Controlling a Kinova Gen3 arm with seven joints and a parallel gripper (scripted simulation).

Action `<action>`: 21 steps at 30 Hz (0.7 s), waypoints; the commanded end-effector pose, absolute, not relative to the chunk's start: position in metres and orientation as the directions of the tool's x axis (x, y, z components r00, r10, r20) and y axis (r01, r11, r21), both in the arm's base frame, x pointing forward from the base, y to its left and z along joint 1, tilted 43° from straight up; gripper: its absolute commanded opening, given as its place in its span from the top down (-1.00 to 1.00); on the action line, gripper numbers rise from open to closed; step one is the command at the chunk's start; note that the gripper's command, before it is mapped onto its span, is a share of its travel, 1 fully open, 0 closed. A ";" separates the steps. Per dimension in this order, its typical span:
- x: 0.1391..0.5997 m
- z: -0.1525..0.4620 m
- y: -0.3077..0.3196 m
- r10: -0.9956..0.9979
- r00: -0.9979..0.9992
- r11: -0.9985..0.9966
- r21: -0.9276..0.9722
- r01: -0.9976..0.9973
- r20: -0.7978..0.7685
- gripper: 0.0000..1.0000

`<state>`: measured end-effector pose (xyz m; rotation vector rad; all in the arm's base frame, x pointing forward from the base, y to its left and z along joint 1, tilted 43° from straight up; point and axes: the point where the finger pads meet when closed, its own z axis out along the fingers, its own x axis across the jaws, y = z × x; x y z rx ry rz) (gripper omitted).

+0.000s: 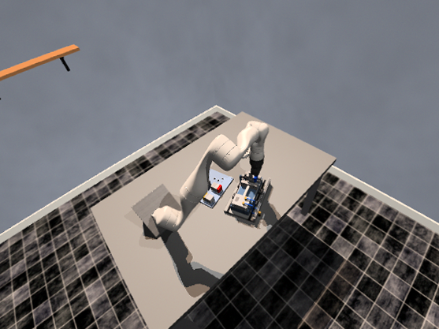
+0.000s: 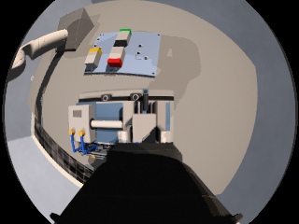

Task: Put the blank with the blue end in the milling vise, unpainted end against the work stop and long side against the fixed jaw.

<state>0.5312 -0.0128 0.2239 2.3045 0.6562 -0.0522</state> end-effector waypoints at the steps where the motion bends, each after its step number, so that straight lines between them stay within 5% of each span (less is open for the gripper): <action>1: 0.532 0.225 -0.012 0.444 0.869 -0.605 0.642 0.472 -0.220 1.00; 21: 0.532 0.223 -0.013 0.444 0.869 -0.605 0.642 0.472 -0.220 1.00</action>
